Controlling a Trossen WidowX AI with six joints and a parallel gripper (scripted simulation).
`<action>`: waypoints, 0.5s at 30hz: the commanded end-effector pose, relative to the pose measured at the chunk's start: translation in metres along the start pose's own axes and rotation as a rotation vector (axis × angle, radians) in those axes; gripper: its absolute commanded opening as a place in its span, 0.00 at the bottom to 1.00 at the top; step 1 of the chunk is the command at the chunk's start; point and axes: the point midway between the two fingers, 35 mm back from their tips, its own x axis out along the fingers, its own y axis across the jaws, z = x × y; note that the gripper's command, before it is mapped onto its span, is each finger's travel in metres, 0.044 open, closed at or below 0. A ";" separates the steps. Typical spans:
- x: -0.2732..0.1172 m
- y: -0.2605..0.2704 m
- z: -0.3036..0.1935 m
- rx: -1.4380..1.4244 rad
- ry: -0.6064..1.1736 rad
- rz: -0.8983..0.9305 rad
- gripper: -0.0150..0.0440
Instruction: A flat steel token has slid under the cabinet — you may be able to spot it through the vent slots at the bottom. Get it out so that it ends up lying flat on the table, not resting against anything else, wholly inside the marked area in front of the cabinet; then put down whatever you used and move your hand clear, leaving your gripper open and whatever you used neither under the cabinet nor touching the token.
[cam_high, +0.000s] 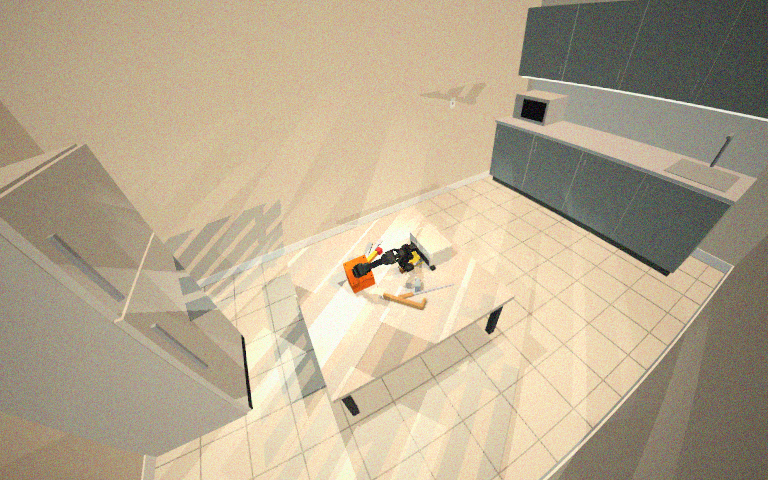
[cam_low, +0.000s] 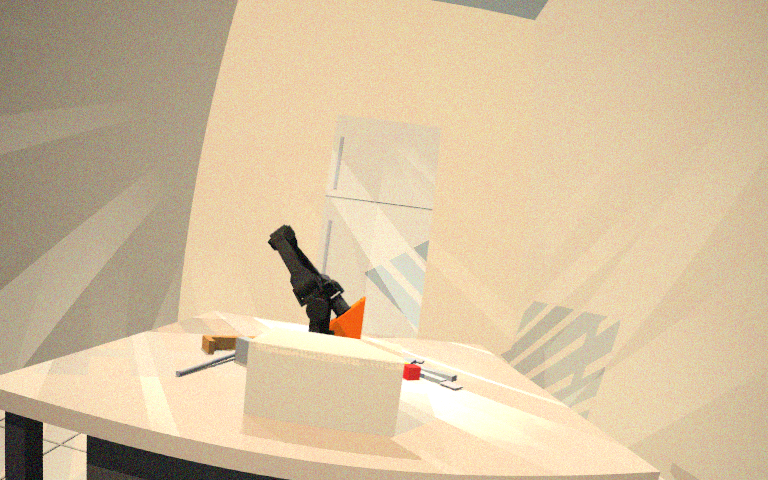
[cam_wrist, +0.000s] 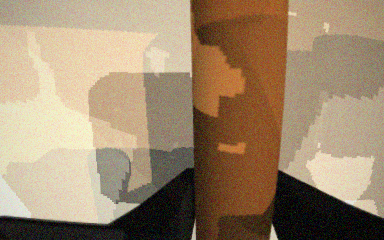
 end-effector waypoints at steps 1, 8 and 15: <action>0.001 0.000 -0.006 -0.007 0.004 0.000 0.25; 0.001 0.000 -0.013 -0.007 0.004 0.000 0.25; 0.001 0.000 -0.020 -0.008 0.004 0.000 0.25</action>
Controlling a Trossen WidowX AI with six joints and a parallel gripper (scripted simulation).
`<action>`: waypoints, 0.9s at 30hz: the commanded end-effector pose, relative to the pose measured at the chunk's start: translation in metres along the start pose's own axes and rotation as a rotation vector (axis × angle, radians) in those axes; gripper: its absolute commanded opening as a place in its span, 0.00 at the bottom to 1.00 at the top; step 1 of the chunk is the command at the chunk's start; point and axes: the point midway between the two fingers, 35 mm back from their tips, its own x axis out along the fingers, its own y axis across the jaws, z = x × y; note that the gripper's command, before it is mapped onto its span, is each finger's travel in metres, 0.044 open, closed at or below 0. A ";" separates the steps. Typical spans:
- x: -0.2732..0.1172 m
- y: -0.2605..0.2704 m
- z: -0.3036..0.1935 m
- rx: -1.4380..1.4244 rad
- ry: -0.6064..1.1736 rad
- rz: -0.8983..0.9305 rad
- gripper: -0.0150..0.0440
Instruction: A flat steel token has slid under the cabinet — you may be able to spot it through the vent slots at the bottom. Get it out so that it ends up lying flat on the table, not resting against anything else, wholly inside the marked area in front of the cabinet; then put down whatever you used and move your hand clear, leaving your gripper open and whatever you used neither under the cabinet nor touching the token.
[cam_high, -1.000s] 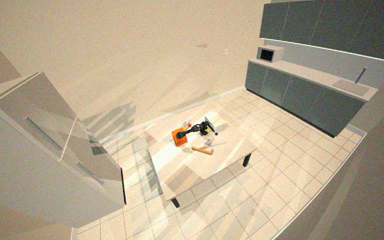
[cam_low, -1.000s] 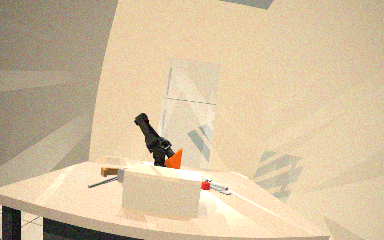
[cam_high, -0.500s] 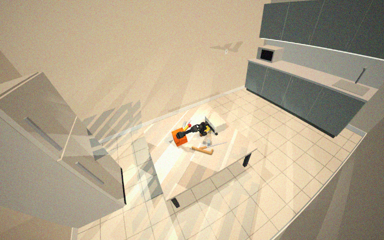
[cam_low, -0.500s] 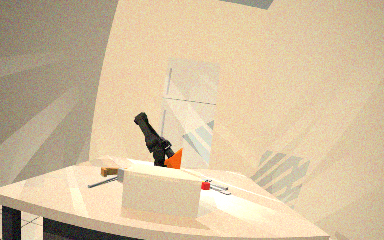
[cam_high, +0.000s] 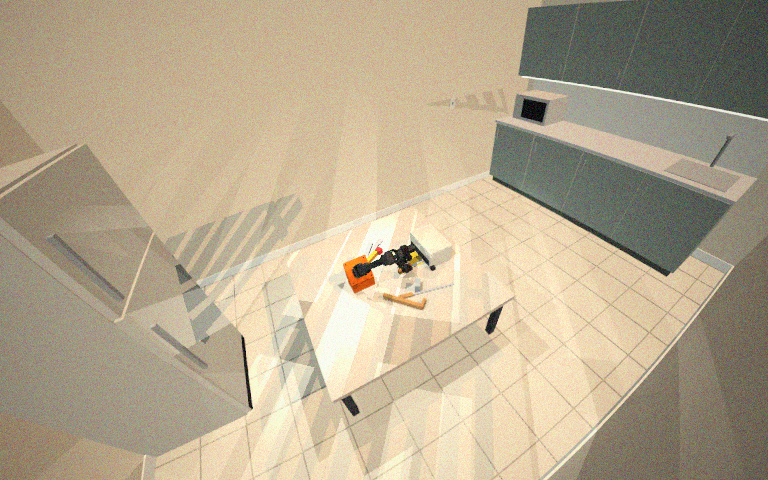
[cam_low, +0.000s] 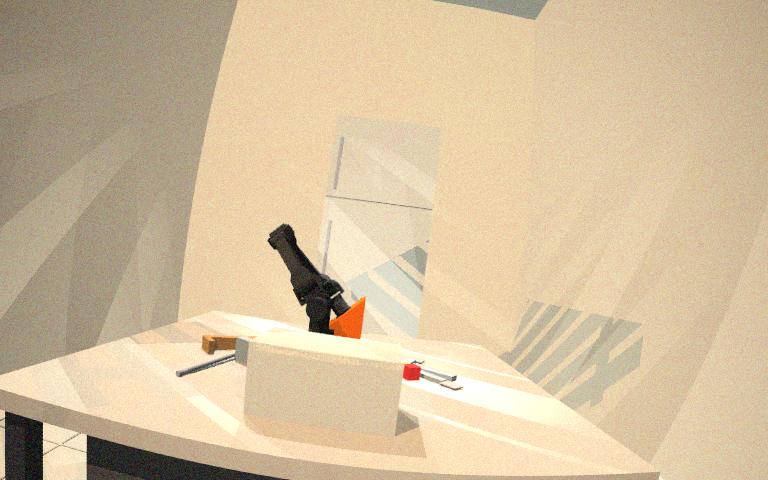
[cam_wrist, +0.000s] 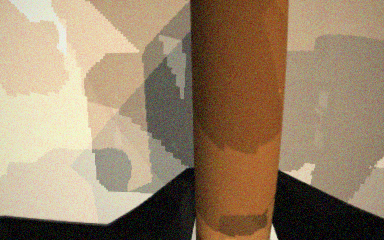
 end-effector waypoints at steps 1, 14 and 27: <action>0.001 0.000 -0.006 -0.007 0.004 0.000 0.25; 0.001 0.000 -0.020 -0.008 0.005 0.000 0.25; 0.001 -0.001 -0.034 -0.008 0.005 0.000 0.25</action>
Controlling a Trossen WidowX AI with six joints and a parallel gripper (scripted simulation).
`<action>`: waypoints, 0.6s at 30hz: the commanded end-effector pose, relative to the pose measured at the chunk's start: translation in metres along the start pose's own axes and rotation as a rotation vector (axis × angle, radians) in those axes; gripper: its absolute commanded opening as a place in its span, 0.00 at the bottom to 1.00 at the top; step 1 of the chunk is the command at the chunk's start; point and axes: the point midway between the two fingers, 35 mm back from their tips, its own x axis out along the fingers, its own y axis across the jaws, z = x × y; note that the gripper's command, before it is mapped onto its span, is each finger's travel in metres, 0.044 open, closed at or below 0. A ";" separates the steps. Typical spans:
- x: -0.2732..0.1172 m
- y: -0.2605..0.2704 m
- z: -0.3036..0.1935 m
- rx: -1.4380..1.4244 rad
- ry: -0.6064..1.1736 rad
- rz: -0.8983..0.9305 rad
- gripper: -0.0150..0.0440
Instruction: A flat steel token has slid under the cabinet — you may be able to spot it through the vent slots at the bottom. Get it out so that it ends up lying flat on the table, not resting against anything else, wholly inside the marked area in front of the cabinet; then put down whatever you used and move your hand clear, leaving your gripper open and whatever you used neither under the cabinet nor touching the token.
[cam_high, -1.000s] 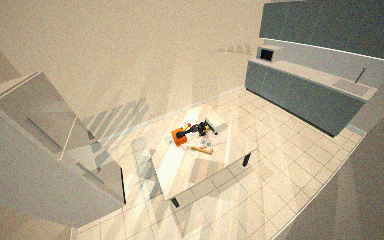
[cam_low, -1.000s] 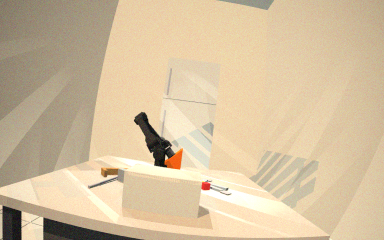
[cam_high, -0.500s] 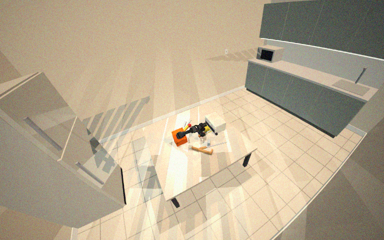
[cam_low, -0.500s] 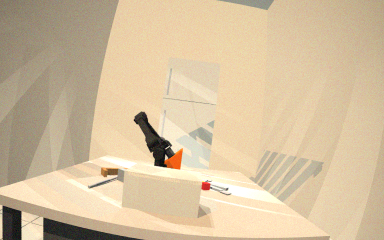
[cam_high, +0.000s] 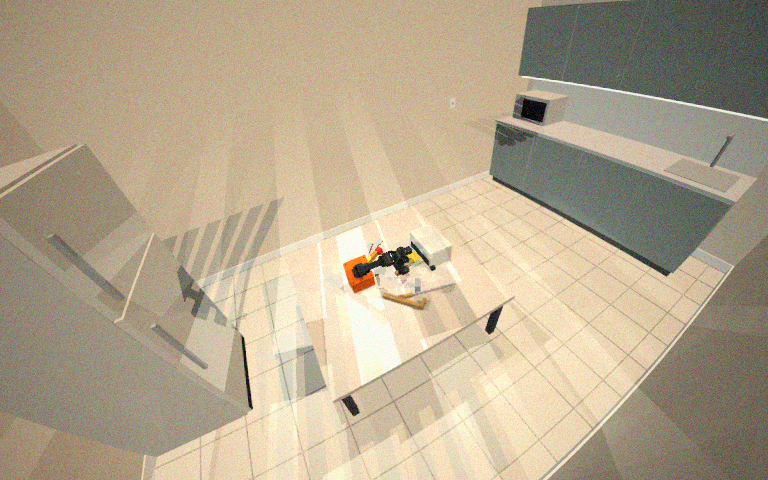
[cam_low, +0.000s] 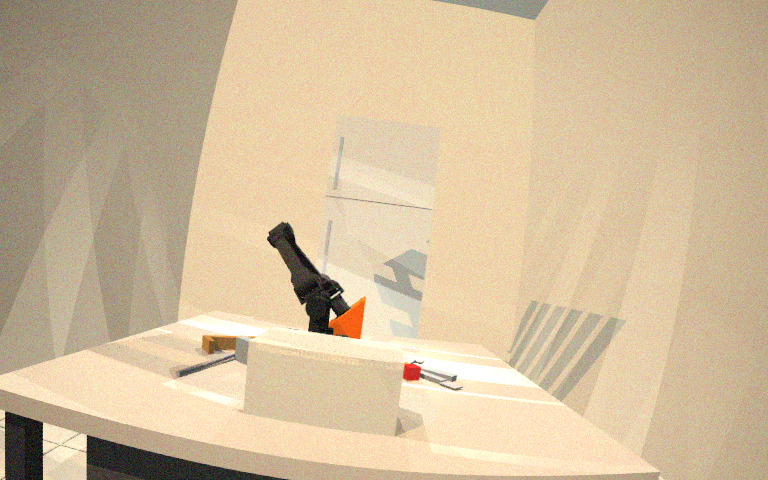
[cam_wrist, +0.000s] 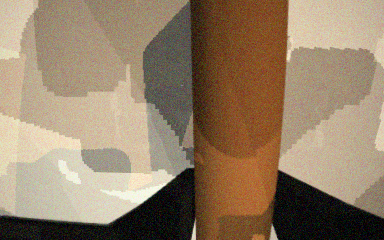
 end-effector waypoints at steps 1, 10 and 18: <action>0.001 0.000 -0.007 -0.007 0.004 0.000 0.25; 0.001 0.000 -0.017 -0.008 0.005 0.000 0.25; 0.001 -0.001 -0.025 -0.008 0.005 0.000 0.25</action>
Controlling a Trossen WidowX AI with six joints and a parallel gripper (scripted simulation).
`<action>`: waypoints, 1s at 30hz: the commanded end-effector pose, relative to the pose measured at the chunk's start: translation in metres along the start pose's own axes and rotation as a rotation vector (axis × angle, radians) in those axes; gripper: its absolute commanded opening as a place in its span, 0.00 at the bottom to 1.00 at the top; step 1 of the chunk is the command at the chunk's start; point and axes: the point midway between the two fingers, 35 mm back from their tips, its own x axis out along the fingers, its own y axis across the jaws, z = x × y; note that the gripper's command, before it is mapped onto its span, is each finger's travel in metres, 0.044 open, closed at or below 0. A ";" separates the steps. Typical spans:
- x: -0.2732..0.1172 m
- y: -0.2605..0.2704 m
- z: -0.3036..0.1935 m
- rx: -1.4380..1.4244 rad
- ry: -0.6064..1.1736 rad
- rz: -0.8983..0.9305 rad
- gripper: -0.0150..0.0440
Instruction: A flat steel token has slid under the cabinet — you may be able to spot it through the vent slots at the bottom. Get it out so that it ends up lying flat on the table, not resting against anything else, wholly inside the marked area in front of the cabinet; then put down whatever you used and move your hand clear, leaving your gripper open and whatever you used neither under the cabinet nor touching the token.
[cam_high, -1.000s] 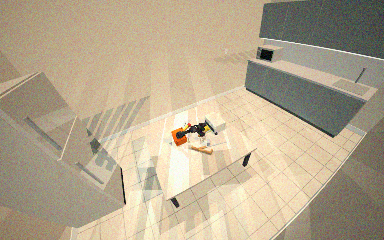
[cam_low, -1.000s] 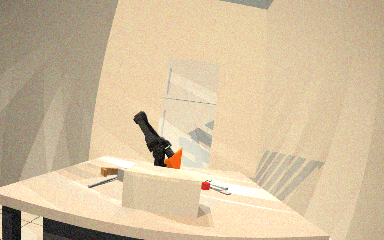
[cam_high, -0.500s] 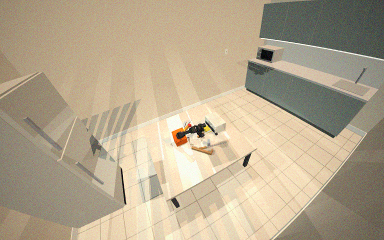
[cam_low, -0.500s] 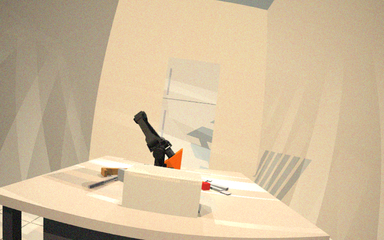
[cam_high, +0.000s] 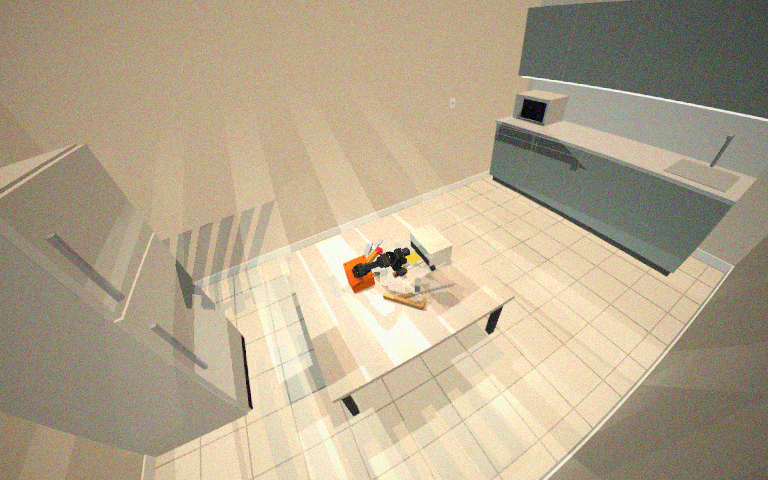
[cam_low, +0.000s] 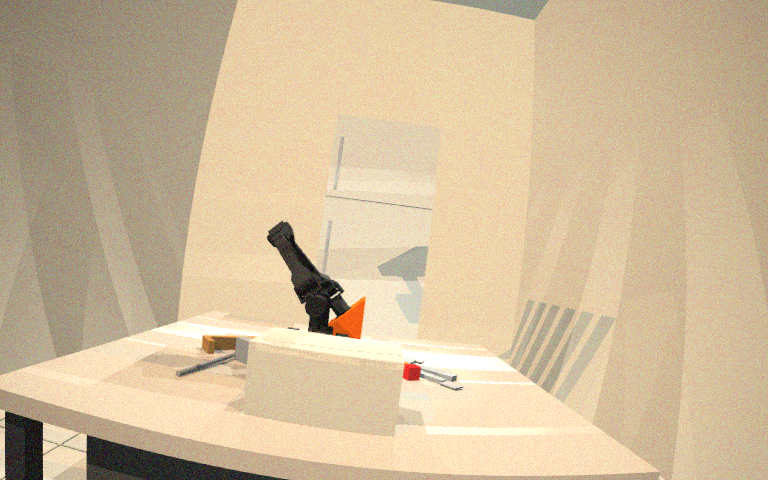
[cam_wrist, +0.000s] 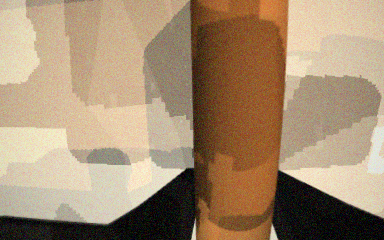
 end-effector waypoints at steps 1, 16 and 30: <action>0.001 0.000 -0.007 -0.008 0.005 0.000 0.25; 0.001 0.000 -0.024 -0.008 0.006 0.000 0.25; 0.001 -0.001 -0.040 -0.009 0.006 -0.001 0.25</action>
